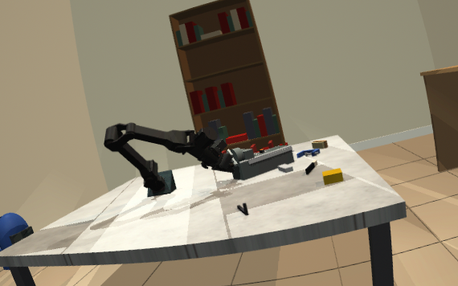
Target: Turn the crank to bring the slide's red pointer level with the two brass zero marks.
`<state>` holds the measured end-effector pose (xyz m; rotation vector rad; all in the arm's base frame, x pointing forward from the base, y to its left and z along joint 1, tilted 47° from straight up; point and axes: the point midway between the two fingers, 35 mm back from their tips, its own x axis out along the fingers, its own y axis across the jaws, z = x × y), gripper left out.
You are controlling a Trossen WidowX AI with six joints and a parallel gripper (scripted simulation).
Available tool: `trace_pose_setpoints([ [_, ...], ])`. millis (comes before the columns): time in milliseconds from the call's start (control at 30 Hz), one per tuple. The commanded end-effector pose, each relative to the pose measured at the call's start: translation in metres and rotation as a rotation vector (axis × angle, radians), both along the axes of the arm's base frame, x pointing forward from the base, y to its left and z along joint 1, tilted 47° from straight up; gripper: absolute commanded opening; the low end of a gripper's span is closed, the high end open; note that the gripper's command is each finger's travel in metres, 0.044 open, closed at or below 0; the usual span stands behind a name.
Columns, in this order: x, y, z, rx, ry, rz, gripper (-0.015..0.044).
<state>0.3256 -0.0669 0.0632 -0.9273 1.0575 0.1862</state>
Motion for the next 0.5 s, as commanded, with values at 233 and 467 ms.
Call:
trace_pose_setpoints([
  [233,0.0000,0.0000,0.0000,0.000,0.000,0.000,0.0000],
  [467,0.0000,0.0000,0.0000,0.000,0.000,0.000,0.0105],
])
